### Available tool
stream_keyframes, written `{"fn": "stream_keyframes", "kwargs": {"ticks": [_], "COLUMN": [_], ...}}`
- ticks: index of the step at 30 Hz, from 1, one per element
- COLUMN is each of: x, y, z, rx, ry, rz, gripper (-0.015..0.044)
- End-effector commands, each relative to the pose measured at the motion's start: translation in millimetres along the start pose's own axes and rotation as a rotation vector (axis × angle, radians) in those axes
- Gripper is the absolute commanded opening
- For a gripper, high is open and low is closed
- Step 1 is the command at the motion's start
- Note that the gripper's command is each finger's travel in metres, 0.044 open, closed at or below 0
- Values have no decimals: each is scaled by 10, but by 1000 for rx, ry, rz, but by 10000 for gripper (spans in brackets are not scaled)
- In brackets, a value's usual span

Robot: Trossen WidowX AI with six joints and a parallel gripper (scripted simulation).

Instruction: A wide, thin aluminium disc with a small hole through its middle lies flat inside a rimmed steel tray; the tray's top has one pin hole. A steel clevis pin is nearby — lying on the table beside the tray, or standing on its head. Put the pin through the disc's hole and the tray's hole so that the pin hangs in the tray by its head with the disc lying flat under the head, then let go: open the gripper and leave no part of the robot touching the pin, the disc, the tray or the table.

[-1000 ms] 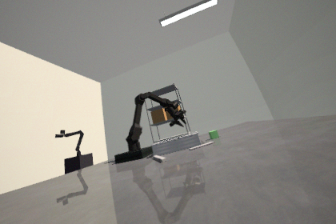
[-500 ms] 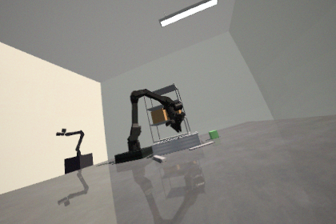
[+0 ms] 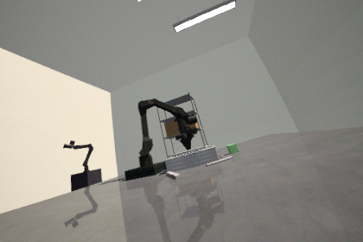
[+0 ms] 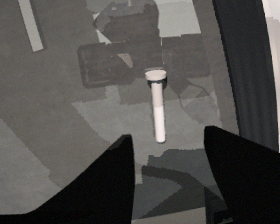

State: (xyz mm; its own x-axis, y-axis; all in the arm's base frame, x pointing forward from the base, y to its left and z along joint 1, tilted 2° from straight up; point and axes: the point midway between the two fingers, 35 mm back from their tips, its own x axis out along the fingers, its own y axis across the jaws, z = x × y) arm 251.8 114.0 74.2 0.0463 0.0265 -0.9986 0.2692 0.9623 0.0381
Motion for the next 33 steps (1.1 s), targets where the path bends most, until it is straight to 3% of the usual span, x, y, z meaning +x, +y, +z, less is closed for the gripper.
{"fn": "stream_keyframes", "kwargs": {"ticks": [1, 33], "x": [21, 525], "y": [-8, -13], "z": [-11, -29], "rx": [-7, -7], "ry": [9, 9], "rz": [0, 0], "gripper": [160, 160]}}
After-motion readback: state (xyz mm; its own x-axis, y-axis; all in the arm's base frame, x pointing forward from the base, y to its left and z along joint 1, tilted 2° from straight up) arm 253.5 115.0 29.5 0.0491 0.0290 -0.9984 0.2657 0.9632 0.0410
